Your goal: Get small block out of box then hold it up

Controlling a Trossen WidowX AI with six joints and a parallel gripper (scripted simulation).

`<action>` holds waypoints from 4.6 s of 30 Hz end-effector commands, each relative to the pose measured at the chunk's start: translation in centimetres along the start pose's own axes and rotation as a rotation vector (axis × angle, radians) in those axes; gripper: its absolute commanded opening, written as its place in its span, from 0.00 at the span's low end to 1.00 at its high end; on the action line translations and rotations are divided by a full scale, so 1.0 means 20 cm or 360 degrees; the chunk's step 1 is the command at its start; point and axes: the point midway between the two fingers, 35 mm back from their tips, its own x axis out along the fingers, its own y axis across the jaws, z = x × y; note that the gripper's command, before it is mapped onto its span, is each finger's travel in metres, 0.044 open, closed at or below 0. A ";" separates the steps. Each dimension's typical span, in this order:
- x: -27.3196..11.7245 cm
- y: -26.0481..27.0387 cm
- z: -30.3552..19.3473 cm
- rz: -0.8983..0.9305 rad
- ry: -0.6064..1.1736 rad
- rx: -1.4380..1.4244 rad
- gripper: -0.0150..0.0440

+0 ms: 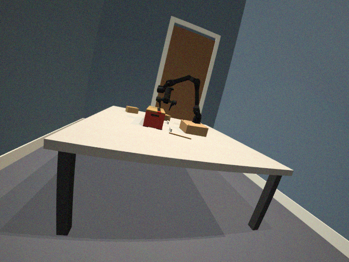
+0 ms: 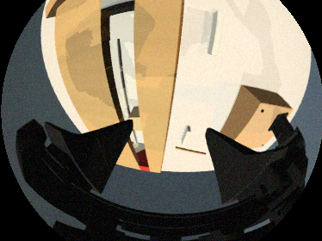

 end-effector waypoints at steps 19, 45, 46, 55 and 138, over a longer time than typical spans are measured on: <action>0.18 -0.01 0.05 -0.0002 0.0012 0.0004 0.93; 0.29 -0.01 -0.08 -0.0002 0.0006 -0.0002 0.93; 0.29 -0.01 -0.09 -0.0002 0.0006 -0.0002 0.93; 0.33 -0.01 -0.20 -0.0002 0.0009 -0.0002 0.93; 0.23 -0.13 -0.93 -0.0293 -0.0485 -0.4122 0.74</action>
